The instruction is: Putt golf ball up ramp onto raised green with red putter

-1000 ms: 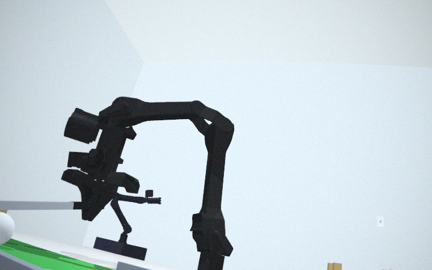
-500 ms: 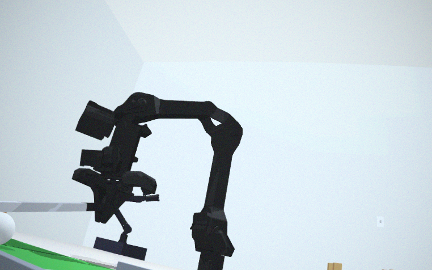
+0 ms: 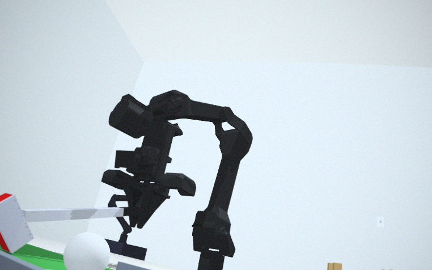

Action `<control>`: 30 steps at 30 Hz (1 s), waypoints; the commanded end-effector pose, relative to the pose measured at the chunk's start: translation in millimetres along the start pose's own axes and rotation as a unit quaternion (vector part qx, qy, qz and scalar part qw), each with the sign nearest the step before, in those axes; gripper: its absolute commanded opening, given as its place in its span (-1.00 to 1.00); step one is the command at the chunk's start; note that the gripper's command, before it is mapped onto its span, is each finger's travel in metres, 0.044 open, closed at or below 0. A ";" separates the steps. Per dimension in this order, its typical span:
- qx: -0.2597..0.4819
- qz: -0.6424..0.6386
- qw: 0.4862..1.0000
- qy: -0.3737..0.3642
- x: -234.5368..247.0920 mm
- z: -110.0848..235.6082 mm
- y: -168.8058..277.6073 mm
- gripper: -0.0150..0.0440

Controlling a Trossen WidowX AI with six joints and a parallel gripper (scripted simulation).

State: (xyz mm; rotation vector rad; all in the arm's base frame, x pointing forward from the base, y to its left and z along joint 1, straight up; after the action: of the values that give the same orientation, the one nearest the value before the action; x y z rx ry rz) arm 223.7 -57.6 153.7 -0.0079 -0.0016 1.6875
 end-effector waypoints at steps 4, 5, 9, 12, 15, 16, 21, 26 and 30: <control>-0.009 -0.003 1.000 0.004 0.8 31.8 -1.5 -0.49; -0.009 -0.003 1.000 0.004 0.9 36.2 -1.3 -0.49; -0.009 -0.003 1.000 0.004 1.5 53.0 0.1 -0.49; -0.009 -0.003 1.000 0.004 1.6 55.9 0.5 -0.49; -0.006 0.000 1.000 0.002 1.4 47.7 -0.3 -0.49; -0.006 0.000 1.000 0.002 1.4 47.7 -0.3 -0.49; -0.006 0.000 1.000 0.002 1.4 47.7 -0.3 -0.49; -0.006 0.000 1.000 0.002 1.4 47.7 -0.3 -0.49; -0.006 0.000 1.000 0.002 1.4 47.7 -0.3 -0.49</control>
State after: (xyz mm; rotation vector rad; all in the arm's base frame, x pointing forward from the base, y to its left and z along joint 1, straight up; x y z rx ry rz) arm 222.6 -55.7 201.5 -0.0153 -0.0055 1.6871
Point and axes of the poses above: the point midway between the two fingers, 35 mm back from their tips, its own z axis back along the fingers, its own x axis across the jaws, y = z × x, the point moved 4 cm from there along z, back along the fingers, and after that the axes turned 6 degrees about z, right-handed, at the moved point
